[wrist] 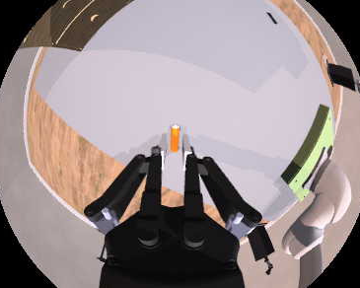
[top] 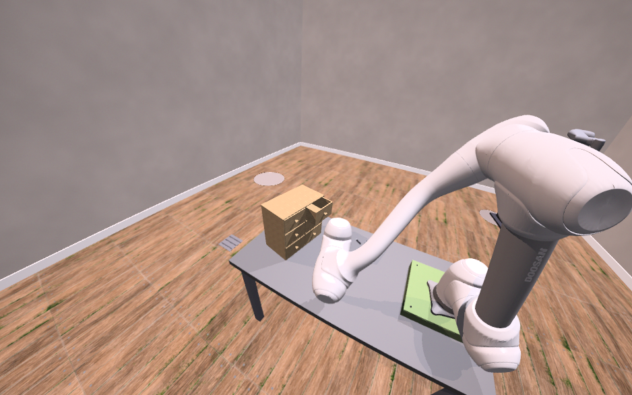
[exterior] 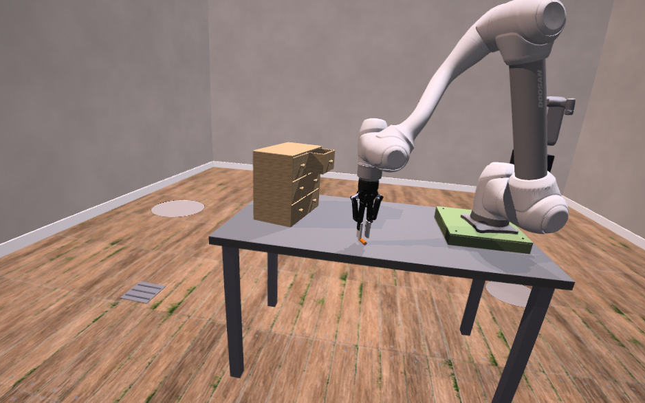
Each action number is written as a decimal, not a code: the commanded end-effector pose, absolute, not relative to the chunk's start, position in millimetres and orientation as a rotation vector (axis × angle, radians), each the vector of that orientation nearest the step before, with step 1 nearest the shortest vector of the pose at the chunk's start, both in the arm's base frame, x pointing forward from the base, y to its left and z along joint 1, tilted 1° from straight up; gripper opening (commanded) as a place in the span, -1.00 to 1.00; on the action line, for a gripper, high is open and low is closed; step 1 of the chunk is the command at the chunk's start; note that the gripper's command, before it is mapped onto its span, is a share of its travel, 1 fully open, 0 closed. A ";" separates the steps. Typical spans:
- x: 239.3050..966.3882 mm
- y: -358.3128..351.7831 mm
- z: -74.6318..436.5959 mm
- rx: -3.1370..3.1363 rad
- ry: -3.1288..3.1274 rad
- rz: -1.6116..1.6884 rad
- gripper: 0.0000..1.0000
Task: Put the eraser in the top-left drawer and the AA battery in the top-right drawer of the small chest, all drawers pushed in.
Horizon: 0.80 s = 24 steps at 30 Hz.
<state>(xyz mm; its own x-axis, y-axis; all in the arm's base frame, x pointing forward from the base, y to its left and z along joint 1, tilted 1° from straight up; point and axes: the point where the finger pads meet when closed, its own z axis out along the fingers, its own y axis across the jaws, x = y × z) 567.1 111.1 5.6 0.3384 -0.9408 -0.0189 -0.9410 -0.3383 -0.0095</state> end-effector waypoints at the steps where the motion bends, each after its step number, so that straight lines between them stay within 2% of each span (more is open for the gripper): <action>1: 567.1 111.1 5.7 -2.555 1.796 0.016 -0.65; 24: 567.2 111.6 -15.3 -2.555 1.796 0.016 -0.65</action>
